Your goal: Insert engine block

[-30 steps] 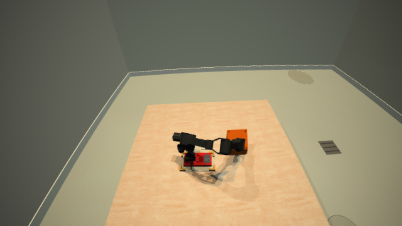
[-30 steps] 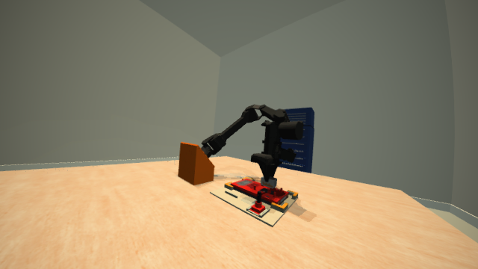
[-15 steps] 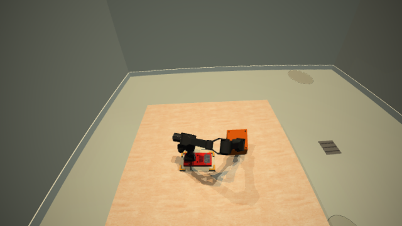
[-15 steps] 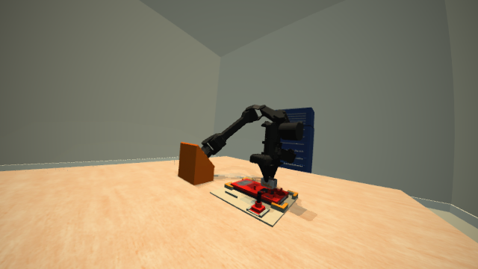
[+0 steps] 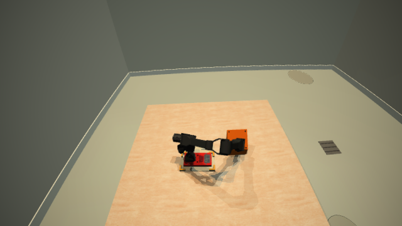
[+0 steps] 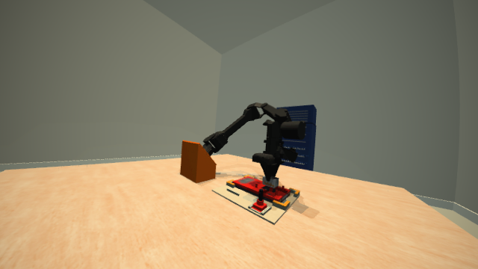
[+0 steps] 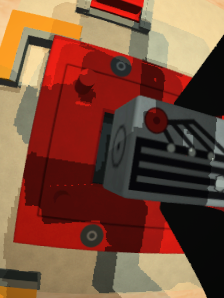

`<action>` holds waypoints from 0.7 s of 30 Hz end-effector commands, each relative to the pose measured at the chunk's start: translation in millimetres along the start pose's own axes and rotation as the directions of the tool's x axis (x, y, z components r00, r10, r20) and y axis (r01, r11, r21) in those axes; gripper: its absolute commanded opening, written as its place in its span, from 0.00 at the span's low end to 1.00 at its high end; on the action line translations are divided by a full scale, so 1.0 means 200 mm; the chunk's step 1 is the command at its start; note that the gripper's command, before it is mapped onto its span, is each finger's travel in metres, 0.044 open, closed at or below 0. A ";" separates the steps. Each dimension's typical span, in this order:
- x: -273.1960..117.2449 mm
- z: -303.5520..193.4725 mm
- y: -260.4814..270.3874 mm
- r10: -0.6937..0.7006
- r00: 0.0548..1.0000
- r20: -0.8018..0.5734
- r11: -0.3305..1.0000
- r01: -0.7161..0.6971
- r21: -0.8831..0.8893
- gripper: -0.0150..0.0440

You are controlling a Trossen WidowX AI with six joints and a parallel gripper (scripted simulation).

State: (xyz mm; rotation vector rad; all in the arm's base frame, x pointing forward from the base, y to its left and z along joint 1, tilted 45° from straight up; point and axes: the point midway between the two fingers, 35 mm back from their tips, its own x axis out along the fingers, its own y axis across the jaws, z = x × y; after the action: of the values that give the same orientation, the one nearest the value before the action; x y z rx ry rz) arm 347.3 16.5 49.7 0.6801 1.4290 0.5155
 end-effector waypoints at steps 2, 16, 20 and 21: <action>0.01 0.00 0.00 0.005 1.000 0.002 1.000 -0.005 0.009 0.52; 0.02 0.00 0.00 0.005 1.000 0.002 1.000 -0.005 0.019 0.52; 0.03 0.00 0.00 0.005 1.000 0.002 1.000 -0.005 0.018 0.52; 0.03 0.00 0.00 0.005 1.000 0.002 1.000 -0.005 0.018 0.52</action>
State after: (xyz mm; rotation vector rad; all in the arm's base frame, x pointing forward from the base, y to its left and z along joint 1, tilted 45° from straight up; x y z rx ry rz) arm 347.7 20.2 45.9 0.6921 1.4339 0.5055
